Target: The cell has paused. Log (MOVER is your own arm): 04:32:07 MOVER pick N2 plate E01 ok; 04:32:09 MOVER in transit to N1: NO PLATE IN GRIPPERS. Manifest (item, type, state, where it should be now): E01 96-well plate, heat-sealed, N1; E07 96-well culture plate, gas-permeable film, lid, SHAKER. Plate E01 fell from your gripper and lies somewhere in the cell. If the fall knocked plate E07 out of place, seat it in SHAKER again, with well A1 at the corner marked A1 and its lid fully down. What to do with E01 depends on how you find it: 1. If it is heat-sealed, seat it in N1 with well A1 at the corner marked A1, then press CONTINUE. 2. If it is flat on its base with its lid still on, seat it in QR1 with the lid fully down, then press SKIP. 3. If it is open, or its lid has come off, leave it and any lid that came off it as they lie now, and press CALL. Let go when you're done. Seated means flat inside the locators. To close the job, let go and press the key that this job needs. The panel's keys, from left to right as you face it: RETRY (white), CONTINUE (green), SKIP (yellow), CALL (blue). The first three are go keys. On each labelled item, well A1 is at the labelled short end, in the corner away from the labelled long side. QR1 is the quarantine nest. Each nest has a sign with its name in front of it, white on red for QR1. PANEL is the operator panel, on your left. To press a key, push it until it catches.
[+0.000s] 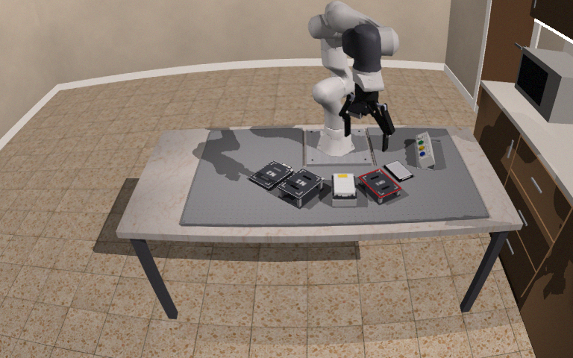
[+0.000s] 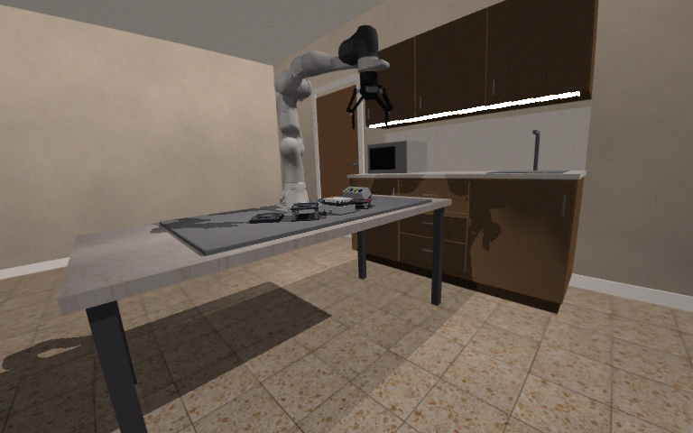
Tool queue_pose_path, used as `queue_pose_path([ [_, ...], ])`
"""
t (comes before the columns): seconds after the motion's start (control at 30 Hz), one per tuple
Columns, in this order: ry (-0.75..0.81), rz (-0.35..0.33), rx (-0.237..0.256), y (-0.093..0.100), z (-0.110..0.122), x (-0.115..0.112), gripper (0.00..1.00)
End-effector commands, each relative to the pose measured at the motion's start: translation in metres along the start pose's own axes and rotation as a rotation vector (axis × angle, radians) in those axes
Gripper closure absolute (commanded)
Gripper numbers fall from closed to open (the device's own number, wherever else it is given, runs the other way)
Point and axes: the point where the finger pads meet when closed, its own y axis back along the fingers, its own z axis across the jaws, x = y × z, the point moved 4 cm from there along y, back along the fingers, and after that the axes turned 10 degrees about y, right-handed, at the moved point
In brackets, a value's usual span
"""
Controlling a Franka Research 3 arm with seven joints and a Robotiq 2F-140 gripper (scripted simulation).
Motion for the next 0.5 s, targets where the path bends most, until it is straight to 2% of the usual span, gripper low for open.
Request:
queue_pose_path([
  [0.0, 0.007, 0.013, 0.014, -0.003, -0.012, -0.008, 0.00],
  [0.2, 0.108, -0.001, 0.029, -0.025, -0.049, -0.061, 0.00],
  [0.47, 0.262, -0.019, 0.041, -0.066, -0.090, -0.153, 0.00],
])
